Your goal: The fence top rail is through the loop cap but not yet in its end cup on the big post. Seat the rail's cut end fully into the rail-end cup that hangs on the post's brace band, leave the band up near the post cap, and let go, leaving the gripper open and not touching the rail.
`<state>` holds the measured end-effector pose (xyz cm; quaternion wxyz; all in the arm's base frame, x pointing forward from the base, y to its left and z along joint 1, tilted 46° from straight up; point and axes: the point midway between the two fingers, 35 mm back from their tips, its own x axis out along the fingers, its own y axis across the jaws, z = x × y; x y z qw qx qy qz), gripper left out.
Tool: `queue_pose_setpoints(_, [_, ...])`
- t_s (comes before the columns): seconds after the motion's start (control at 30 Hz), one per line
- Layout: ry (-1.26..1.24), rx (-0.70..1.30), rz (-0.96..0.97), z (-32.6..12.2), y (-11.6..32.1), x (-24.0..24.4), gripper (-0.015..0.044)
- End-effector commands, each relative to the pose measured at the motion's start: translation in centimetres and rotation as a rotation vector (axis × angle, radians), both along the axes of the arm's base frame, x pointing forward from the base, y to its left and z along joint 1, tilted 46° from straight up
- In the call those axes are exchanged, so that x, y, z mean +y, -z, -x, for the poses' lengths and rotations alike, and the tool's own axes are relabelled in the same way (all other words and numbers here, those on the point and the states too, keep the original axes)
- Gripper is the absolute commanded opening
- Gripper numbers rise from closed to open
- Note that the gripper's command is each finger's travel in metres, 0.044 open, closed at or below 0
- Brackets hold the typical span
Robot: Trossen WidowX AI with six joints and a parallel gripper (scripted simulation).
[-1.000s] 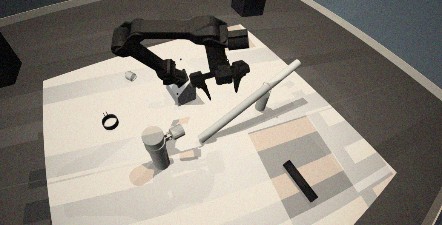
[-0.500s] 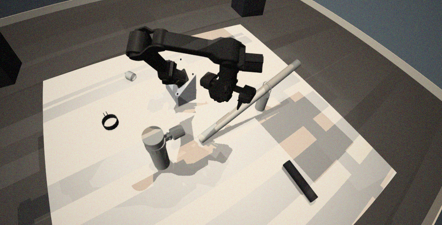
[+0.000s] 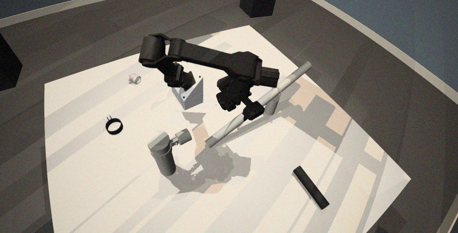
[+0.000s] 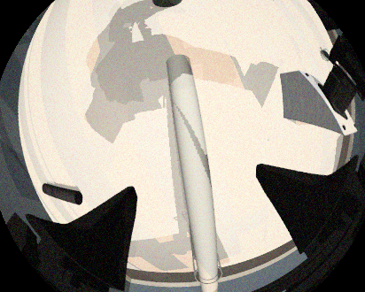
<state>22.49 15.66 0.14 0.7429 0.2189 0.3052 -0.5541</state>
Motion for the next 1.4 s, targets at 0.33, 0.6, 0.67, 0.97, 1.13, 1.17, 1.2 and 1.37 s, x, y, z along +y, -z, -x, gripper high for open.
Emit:
queue_pose_setpoints(0.33, [0.014, -0.007, -0.003, -0.9, 3.1, -3.0, 0.0440])
queue_pose_setpoints(0.6, [0.014, -0.007, -0.003, -1.1, 3.6, -3.5, 0.0440])
queue_pose_setpoints(0.67, [0.014, -0.007, -0.004, -1.1, 3.8, -3.7, 0.0440])
queue_pose_setpoints(0.97, [0.013, -0.007, -0.004, -1.5, 4.9, -4.7, 0.0440])
queue_pose_setpoints(1.13, [0.013, -0.007, -0.004, -1.7, 5.5, -5.3, 0.0440])
queue_pose_setpoints(1.17, [0.013, -0.007, -0.004, -1.7, 5.6, -5.4, 0.0440])
queue_pose_setpoints(1.2, [0.013, -0.007, -0.004, -1.8, 5.7, -5.5, 0.0440])
queue_pose_setpoints(1.37, [0.013, -0.007, -0.004, -1.9, 6.2, -6.1, 0.0440])
